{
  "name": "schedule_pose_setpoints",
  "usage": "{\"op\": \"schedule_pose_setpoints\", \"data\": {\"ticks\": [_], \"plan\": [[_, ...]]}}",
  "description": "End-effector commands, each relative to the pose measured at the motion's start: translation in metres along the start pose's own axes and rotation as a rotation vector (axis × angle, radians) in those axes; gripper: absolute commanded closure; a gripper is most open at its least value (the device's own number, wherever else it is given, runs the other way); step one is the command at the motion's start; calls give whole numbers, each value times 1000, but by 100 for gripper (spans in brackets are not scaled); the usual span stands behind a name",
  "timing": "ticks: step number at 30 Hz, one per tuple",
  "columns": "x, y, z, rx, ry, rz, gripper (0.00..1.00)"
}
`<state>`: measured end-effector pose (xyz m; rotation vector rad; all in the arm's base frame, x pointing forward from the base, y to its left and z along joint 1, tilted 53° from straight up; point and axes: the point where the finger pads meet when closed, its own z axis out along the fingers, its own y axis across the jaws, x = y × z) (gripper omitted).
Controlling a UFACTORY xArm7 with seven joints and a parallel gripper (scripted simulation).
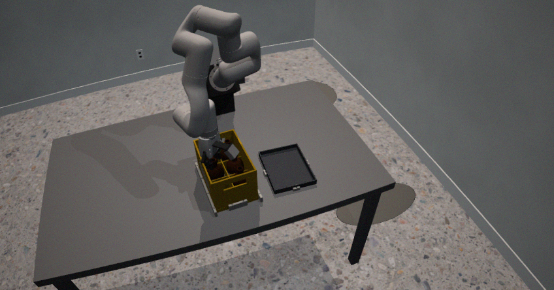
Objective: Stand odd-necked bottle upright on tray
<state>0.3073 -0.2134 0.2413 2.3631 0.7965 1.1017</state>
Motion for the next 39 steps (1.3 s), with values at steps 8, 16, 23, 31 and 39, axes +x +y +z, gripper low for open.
{"op": "schedule_pose_setpoints", "data": {"ticks": [8, 16, 23, 31, 39], "plan": [[0, 1, 0, -2, 0, 1, 35], [0, 1, 0, -2, 0, 1, 35], [0, 1, -2, -2, 0, 1, 35], [0, 1, -8, -2, 0, 1, 35], [0, 1, -26, -2, 0, 1, 35]]}}
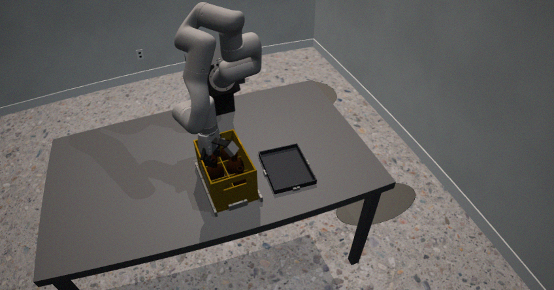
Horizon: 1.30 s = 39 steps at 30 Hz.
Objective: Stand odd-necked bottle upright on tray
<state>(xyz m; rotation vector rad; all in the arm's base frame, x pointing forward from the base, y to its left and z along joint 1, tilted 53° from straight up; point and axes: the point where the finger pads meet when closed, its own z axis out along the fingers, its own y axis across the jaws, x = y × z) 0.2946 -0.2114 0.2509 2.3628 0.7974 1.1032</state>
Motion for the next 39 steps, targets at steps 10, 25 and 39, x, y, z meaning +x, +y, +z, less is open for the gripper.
{"op": "schedule_pose_setpoints", "data": {"ticks": [10, 25, 39], "plan": [[0, 1, -38, -2, -1, 1, 35], [0, 1, -69, -2, -1, 1, 35], [0, 1, -70, -2, -1, 1, 100]]}}
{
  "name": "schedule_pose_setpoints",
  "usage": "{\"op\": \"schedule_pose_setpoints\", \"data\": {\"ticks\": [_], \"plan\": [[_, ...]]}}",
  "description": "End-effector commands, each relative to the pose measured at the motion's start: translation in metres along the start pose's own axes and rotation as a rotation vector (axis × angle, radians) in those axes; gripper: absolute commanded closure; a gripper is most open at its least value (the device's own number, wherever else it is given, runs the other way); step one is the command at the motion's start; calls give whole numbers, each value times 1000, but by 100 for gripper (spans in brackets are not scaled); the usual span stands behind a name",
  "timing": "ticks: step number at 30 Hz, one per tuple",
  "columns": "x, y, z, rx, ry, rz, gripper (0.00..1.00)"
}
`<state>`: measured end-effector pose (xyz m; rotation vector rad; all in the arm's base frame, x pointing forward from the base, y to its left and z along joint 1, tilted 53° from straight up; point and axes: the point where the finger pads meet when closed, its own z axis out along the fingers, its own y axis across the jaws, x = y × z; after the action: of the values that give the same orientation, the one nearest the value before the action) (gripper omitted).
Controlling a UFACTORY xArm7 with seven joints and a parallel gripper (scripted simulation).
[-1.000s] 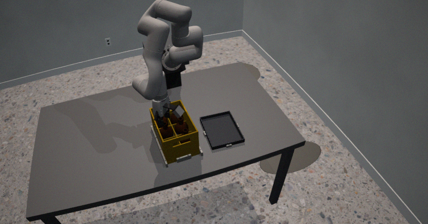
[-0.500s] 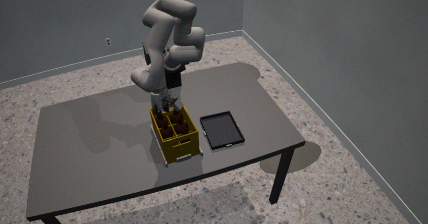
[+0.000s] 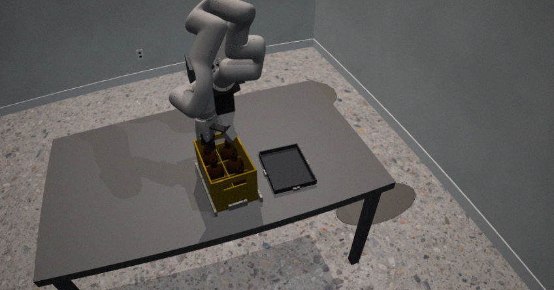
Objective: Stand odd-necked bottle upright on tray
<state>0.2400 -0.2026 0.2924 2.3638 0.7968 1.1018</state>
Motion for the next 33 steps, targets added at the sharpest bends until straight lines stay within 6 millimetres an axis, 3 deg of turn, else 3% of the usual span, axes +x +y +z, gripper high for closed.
{"op": "schedule_pose_setpoints", "data": {"ticks": [1, 25, 29, 33], "plan": [[0, 1, -1, -2, 0, 0, 100], [1, 0, -1, -2, 1, 0, 100], [38, -28, -2, -2, 21, 3, 100], [46, -38, -2, -2, 20, 2, 100]]}}
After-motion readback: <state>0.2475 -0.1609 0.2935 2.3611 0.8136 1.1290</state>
